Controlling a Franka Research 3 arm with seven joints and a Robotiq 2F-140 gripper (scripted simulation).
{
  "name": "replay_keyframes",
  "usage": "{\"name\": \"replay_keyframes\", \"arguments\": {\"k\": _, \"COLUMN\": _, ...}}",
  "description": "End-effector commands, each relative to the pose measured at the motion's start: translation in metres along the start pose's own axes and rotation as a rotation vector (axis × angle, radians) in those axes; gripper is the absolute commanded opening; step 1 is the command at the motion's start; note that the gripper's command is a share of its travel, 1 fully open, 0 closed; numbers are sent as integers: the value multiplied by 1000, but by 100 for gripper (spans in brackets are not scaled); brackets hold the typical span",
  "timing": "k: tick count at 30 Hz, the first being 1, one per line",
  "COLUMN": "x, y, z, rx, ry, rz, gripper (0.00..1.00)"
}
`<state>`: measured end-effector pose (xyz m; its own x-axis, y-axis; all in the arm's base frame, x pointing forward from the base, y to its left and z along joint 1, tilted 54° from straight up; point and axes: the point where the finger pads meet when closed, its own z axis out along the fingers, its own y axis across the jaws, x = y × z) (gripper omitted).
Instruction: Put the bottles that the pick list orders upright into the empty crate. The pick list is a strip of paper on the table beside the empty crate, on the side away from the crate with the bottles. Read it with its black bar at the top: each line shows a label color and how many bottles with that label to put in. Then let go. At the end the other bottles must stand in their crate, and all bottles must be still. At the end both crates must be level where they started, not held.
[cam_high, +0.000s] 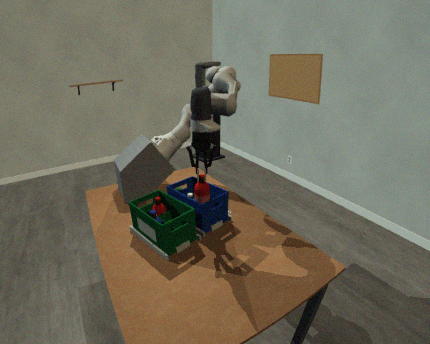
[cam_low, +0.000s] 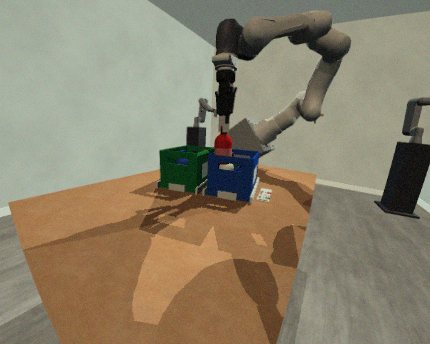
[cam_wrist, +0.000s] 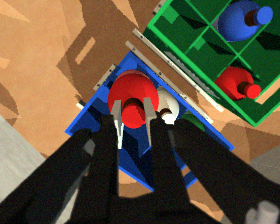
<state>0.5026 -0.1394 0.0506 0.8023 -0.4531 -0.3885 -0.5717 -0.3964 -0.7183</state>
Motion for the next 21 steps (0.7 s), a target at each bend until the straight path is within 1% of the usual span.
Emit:
{"name": "replay_keyframes", "arguments": {"k": 1, "x": 5, "y": 1, "z": -1, "rx": -2, "ry": 18, "rz": -5, "gripper": 0}}
{"name": "replay_keyframes", "arguments": {"k": 21, "x": 6, "y": 1, "z": 15, "rx": -2, "ry": 18, "rz": -5, "gripper": 0}}
